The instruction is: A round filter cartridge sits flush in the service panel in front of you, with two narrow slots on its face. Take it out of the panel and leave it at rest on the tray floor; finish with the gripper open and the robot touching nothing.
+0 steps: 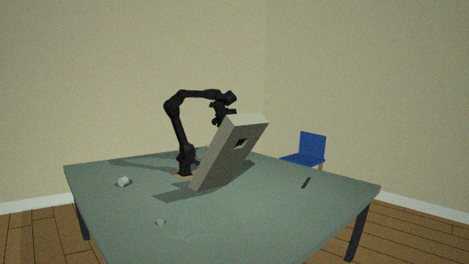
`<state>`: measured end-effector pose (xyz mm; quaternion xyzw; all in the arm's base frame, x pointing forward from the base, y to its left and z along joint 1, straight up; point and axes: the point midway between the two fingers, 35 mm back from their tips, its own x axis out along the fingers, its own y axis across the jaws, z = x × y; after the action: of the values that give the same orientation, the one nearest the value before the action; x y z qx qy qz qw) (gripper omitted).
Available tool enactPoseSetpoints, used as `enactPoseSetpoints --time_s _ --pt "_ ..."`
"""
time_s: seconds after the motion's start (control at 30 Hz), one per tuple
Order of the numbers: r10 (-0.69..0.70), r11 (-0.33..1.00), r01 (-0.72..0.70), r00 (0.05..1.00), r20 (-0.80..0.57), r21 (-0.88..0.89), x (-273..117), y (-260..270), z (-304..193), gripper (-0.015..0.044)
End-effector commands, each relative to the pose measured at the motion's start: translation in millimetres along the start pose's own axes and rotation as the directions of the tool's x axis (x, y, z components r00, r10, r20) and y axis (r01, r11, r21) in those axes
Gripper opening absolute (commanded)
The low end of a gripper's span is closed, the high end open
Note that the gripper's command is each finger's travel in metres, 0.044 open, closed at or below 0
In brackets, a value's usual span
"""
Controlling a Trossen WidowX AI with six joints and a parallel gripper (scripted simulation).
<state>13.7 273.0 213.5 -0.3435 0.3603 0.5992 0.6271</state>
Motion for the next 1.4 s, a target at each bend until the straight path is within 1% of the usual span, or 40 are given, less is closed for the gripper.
enactPoseSetpoints --time_s 0.0,0.4,0.7,1.23,1.37 --pt "0.041 0.997 -0.04 0.999 0.02 -0.07 9.8 21.1 -7.7 0.0" --pt "0.137 0.965 -0.132 0.991 0.005 -0.228 41.3 70.0 -41.5 0.0" --pt "0.138 0.964 -0.133 0.99 0.005 -0.23 44.4 70.8 -43.0 0.0" --pt "0.138 0.964 -0.133 0.99 0.005 -0.23 102.4 71.5 -74.4 0.0" --pt "0.138 0.964 -0.133 0.99 0.005 -0.23 107.2 71.2 -78.2 0.0"
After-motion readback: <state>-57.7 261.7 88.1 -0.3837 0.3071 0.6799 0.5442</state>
